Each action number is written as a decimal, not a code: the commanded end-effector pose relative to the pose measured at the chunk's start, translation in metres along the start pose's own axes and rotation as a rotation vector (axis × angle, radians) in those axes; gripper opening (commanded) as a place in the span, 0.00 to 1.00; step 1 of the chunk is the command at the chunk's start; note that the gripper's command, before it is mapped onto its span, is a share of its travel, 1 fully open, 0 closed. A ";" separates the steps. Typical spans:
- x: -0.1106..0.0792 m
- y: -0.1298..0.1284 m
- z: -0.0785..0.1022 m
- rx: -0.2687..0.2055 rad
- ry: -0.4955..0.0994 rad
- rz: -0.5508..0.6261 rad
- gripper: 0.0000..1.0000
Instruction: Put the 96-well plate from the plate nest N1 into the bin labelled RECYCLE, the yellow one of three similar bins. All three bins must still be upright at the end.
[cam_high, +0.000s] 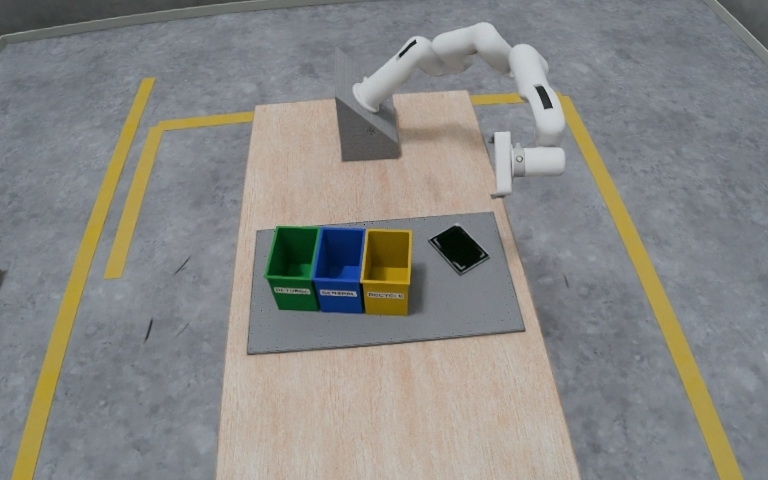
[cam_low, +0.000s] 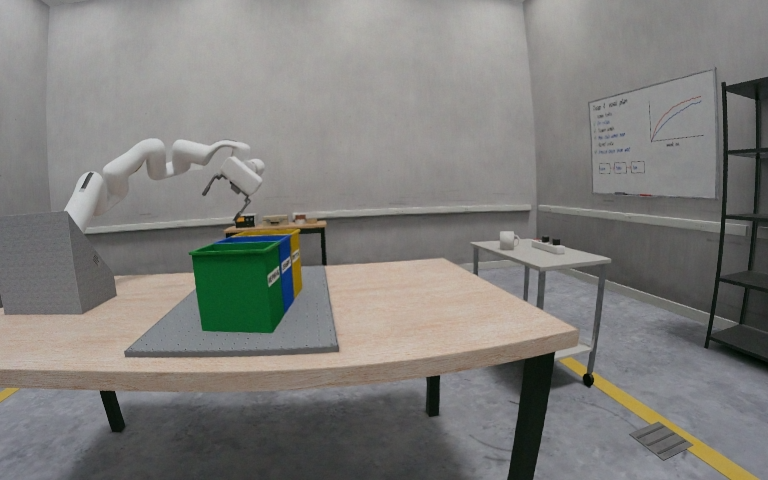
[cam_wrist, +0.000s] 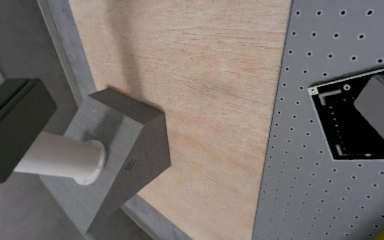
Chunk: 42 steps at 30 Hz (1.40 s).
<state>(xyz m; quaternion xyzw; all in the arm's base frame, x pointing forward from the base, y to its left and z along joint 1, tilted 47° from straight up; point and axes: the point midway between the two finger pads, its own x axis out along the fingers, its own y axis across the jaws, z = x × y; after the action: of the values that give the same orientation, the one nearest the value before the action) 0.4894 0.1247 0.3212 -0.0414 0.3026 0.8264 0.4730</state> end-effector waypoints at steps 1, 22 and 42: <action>-0.002 0.001 0.001 -0.003 0.000 -0.004 1.00; 0.001 -0.010 -0.013 -0.011 -0.116 -0.056 0.37; -0.005 -0.051 -0.064 0.006 -0.568 -0.335 0.37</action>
<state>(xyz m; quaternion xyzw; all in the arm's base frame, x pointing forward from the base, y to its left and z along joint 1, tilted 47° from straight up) 0.5119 0.1144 0.2552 0.1122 0.1826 0.7476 0.6287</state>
